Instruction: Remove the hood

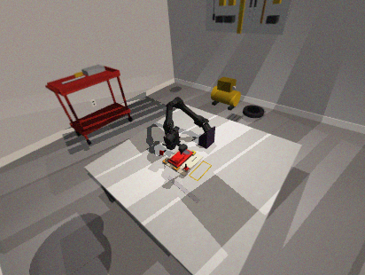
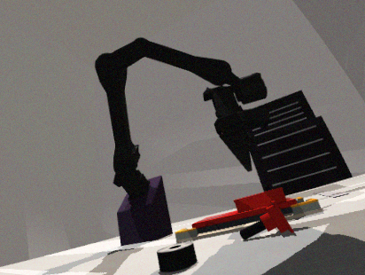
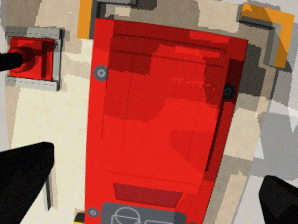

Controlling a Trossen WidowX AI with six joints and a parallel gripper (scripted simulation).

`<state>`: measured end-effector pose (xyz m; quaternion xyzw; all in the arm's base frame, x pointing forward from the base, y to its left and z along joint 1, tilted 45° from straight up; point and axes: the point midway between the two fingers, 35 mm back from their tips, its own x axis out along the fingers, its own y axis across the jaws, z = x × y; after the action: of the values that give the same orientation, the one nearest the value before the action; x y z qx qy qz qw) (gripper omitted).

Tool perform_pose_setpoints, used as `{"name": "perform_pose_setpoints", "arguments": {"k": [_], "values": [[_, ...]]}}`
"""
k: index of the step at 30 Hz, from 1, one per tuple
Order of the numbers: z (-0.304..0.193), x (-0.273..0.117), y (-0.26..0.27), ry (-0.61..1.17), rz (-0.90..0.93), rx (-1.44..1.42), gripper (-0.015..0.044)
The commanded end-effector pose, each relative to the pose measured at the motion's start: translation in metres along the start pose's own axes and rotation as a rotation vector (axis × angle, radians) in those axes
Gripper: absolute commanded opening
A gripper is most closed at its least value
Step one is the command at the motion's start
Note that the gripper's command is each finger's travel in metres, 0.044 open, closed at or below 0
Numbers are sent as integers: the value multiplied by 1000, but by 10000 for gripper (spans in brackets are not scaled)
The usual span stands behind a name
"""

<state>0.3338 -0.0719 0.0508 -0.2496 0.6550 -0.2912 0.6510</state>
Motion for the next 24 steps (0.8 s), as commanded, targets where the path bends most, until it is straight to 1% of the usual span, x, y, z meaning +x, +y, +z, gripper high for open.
{"name": "perform_pose_setpoints", "arguments": {"k": [1,24], "values": [[2,3,1,1,4,-4,440],[3,25,1,1,4,-4,440]]}}
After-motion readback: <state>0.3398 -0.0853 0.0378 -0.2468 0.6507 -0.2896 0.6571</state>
